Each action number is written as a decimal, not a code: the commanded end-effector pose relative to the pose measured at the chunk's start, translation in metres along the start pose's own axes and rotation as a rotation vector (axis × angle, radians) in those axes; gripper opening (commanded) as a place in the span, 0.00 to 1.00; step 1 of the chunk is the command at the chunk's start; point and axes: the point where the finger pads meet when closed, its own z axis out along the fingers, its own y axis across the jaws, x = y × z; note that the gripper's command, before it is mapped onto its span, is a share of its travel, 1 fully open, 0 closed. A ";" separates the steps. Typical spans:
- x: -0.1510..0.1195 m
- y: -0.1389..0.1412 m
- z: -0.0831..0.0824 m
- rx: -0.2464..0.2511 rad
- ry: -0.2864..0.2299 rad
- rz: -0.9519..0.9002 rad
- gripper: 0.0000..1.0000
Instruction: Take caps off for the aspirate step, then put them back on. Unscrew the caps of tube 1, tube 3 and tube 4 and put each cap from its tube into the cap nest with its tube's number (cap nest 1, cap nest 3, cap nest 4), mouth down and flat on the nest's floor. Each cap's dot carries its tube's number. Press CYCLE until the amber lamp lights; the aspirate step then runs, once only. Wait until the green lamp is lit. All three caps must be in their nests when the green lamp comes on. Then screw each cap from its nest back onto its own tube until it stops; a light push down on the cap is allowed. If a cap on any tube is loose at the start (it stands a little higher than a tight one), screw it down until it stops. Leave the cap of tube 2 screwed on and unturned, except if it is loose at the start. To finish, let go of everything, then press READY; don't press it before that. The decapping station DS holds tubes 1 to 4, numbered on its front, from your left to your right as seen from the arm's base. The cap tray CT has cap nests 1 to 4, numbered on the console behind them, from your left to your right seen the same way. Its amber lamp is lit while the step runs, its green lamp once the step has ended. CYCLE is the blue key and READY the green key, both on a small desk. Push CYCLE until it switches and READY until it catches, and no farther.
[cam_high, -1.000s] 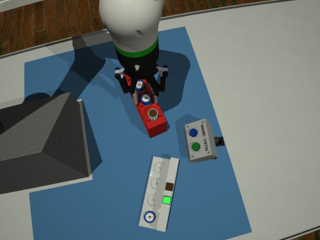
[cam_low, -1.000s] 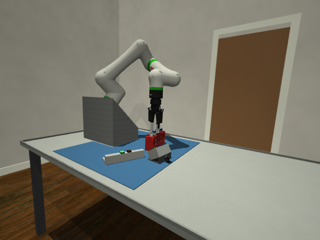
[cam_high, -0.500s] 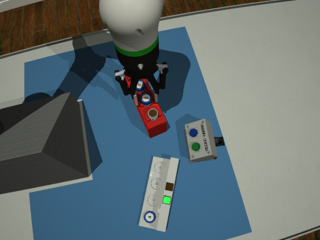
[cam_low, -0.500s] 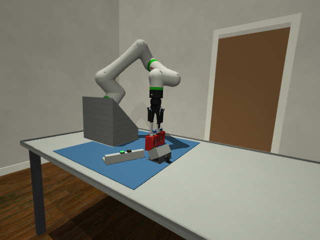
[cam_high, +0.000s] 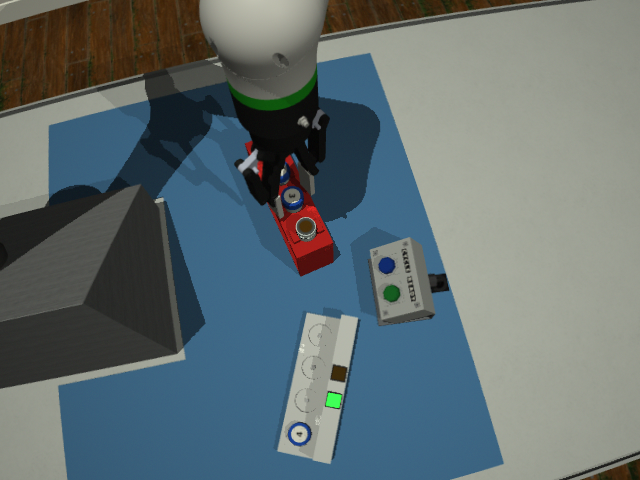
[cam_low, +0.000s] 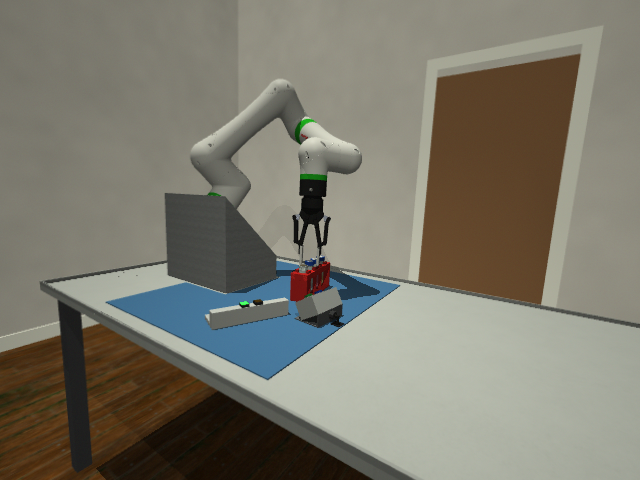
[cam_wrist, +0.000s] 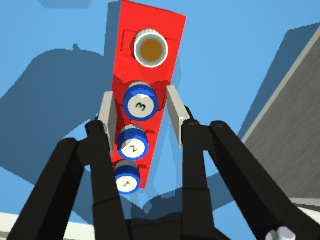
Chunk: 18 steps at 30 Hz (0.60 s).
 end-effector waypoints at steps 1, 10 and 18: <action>0.000 0.000 0.000 0.013 -0.009 -0.123 0.35; 0.000 0.000 0.000 0.013 -0.009 -0.123 0.00; 0.000 0.000 0.000 0.013 -0.009 -0.123 0.00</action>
